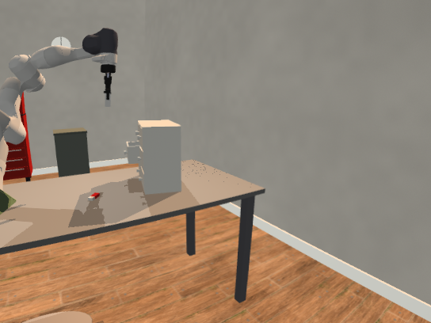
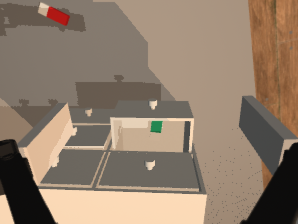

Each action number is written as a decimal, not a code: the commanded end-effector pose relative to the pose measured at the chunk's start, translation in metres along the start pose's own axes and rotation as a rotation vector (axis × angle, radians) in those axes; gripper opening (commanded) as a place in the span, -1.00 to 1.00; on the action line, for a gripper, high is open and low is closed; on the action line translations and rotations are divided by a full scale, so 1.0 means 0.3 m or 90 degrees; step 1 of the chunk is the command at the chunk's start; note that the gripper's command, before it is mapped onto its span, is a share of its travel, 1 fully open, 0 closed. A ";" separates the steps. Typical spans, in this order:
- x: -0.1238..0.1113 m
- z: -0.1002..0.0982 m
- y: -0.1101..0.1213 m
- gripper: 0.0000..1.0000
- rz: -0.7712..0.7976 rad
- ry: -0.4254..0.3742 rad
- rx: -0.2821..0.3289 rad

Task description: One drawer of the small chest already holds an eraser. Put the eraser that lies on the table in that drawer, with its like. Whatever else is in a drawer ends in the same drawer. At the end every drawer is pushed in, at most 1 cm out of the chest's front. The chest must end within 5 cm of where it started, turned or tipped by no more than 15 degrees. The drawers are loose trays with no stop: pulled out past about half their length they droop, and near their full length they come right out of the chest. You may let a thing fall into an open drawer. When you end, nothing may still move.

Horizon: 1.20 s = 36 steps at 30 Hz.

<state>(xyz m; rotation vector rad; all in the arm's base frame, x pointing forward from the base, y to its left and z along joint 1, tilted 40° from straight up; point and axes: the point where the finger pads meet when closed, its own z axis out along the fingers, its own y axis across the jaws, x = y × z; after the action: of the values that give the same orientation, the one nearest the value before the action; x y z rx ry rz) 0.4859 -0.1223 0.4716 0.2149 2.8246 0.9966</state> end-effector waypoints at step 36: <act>-0.285 0.270 -0.017 1.00 -0.210 0.110 0.044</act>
<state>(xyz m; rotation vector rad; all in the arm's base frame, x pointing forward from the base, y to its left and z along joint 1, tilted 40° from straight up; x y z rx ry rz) 0.5841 -0.0921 0.4134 -0.3184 2.9147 0.8823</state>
